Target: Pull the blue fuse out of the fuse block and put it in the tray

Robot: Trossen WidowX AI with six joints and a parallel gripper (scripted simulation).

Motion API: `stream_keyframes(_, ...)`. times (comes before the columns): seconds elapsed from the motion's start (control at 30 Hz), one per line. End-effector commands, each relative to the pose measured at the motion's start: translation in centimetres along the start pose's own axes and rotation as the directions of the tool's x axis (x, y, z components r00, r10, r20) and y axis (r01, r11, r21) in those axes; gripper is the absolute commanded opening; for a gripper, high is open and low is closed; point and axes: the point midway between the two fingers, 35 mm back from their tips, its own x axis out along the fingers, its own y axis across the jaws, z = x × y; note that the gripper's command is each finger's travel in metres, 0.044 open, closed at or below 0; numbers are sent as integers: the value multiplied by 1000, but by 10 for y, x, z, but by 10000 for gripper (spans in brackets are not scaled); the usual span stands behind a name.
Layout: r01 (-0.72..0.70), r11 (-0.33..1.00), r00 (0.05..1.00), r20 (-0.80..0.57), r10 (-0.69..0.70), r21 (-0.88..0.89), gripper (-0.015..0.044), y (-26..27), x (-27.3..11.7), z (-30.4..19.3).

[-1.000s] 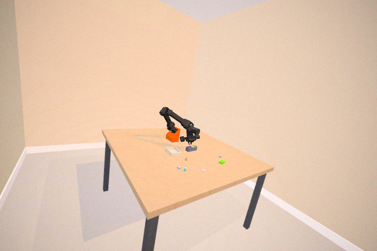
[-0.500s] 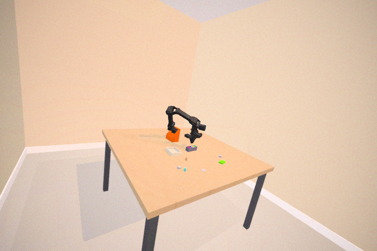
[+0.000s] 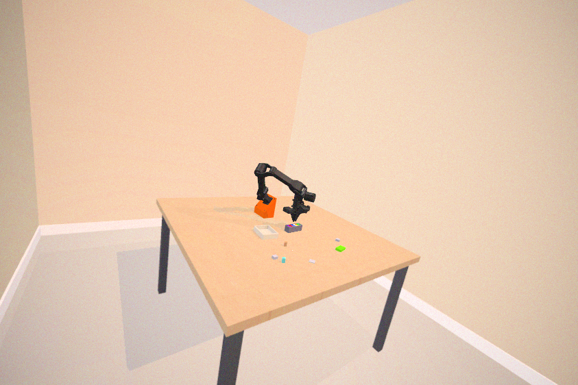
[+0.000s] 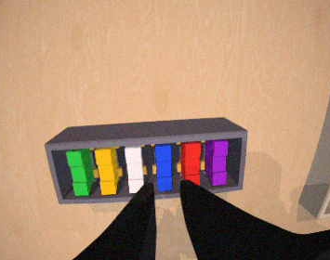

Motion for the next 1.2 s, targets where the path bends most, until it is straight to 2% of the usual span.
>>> stream_keyframes(0.0, 7, 1000, 1000, -6, -7, -9, 62, -1, 6, -2)
stream_keyframes(1.17, 8, 1000, 1000, -6, -8, -9, 62, -1, 26, -2)
